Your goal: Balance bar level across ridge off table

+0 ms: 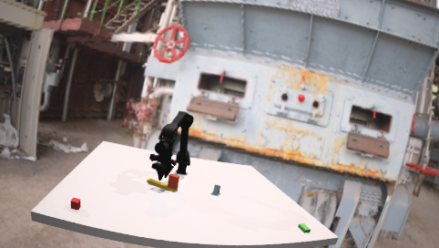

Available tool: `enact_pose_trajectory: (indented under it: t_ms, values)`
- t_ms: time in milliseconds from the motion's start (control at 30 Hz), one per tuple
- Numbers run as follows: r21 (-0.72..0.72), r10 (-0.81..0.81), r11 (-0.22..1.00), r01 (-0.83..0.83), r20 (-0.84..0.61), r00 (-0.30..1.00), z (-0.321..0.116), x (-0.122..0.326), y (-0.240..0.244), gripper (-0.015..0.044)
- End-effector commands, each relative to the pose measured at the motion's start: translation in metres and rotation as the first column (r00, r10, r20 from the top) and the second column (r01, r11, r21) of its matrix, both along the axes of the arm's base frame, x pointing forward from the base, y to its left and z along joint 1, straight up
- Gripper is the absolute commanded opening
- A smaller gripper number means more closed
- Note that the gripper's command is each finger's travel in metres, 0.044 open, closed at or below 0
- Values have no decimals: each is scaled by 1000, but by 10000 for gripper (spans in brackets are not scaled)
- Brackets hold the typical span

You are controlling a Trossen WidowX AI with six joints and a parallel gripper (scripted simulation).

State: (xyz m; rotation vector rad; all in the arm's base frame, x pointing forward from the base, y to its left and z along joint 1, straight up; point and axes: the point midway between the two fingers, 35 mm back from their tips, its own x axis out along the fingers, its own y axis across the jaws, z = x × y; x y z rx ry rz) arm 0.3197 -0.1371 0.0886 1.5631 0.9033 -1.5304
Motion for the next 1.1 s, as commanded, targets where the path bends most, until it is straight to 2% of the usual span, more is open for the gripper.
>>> enact_pose_trajectory:
  t_ms: [0,1067]
  values:
    - [7,-6,1000,6,-1,1000,-12,-1,1,315]
    - [7,-6,1000,6,-1,1000,-38,-1,1,315]
